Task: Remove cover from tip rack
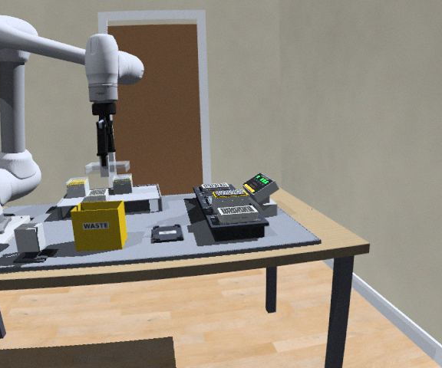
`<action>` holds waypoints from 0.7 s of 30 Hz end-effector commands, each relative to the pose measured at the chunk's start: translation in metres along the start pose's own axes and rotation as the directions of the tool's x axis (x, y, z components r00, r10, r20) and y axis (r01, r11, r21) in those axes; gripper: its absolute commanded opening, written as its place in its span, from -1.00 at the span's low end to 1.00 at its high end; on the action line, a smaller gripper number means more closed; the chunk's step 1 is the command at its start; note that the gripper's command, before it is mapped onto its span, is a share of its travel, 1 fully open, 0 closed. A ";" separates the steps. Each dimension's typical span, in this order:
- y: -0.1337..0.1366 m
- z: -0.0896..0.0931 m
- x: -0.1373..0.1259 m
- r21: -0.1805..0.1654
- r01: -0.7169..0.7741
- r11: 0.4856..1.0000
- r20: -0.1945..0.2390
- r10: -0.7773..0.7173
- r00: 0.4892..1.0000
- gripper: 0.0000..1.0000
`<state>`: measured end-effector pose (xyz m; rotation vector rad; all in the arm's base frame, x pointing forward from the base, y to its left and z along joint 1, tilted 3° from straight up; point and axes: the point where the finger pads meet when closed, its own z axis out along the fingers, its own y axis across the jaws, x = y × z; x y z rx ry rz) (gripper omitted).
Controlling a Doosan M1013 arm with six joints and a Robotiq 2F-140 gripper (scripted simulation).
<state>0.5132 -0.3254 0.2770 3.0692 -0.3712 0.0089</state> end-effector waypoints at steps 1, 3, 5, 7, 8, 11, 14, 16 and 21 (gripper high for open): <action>0.002 -0.005 -0.018 0.002 -0.010 1.000 -0.014 0.010 1.000 -1.00; 0.003 -0.005 -0.028 0.002 -0.010 1.000 -0.014 0.010 1.000 -1.00; 0.004 -0.005 -0.037 0.002 -0.010 1.000 -0.014 0.010 1.000 -1.00; 0.004 -0.005 -0.045 0.002 -0.010 1.000 -0.014 0.010 1.000 -1.00; 0.004 -0.005 -0.045 0.002 -0.010 1.000 -0.014 0.010 1.000 -1.00; 0.004 -0.005 -0.045 0.002 -0.010 1.000 -0.014 0.010 1.000 -1.00; 0.004 -0.005 -0.045 0.002 -0.010 1.000 -0.014 0.010 1.000 -1.00; 0.004 -0.005 -0.045 0.002 -0.010 1.000 -0.014 0.010 1.000 -1.00; 0.004 -0.005 -0.044 0.002 -0.010 1.000 -0.014 0.010 1.000 -1.00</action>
